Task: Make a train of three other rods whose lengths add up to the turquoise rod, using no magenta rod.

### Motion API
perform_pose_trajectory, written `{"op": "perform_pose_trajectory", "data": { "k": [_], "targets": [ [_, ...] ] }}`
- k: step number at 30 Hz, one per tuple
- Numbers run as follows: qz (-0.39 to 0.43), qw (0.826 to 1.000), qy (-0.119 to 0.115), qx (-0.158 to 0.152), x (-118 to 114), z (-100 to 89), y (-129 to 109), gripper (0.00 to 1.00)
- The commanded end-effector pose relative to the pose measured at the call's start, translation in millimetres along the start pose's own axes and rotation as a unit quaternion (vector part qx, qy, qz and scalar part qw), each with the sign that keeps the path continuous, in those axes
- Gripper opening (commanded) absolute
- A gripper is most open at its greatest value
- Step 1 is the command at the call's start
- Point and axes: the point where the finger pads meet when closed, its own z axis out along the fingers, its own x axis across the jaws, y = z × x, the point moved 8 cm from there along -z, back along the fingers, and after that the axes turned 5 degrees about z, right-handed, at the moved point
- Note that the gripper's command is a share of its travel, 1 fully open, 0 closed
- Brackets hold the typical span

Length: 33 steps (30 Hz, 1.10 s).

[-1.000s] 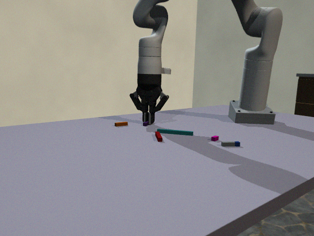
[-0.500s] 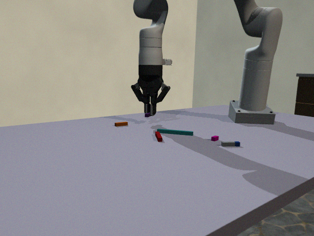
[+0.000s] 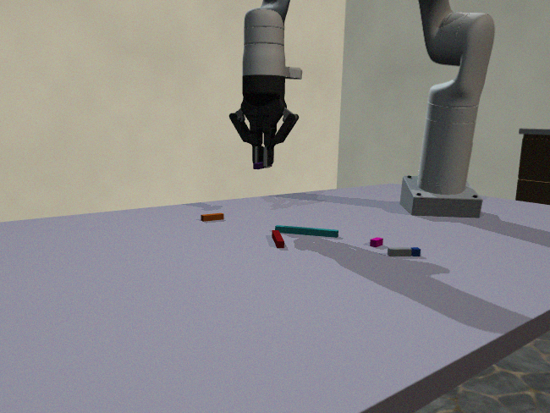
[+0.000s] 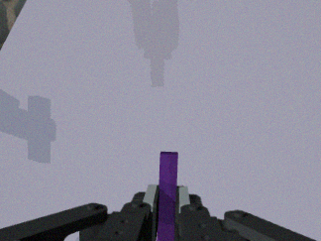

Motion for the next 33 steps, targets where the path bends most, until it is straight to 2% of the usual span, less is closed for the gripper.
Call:
{"op": "perform_pose_trajectory", "data": {
  "k": [1,22,33],
  "targets": [
    [-0.006,1.000,-0.003,-0.008,0.8,-8.4,6.2,0.05],
    [-0.002,1.000,-0.003,-0.008,2.0,-9.0,7.6,0.05],
    [0.032,0.999,-0.003,-0.004,14.2,-7.7,21.8,0.05]
  ]
}}
